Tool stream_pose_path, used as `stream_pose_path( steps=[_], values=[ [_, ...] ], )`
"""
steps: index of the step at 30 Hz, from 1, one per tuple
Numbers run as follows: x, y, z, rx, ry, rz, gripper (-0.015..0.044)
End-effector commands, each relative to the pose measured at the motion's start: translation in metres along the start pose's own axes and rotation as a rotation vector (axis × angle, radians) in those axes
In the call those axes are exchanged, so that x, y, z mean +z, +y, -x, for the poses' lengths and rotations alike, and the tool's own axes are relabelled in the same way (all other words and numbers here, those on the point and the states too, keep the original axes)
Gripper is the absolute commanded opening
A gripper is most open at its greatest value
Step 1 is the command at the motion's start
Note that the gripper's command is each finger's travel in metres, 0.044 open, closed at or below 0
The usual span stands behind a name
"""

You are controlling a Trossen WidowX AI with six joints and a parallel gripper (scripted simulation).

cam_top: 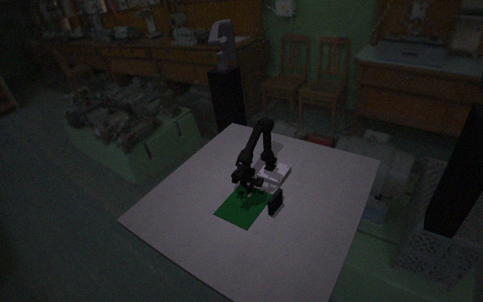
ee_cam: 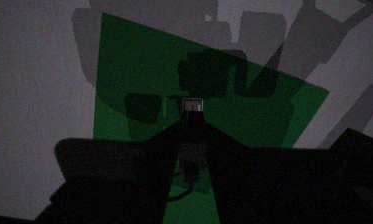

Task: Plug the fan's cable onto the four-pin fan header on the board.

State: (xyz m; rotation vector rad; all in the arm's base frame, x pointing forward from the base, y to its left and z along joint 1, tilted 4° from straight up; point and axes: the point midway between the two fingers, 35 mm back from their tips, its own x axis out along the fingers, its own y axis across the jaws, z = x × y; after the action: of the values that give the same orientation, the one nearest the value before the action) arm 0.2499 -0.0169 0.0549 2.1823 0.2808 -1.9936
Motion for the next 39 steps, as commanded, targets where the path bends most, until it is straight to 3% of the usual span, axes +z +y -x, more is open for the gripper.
stream_pose_path(
  steps=[1,39],
  values=[
    [0.0009,-0.0012,-0.0001,-0.005,0.003,-0.005,0.0000],
    [0.0018,-0.0015,-0.0047,-0.005,0.003,-0.005,0.0000]
  ],
)
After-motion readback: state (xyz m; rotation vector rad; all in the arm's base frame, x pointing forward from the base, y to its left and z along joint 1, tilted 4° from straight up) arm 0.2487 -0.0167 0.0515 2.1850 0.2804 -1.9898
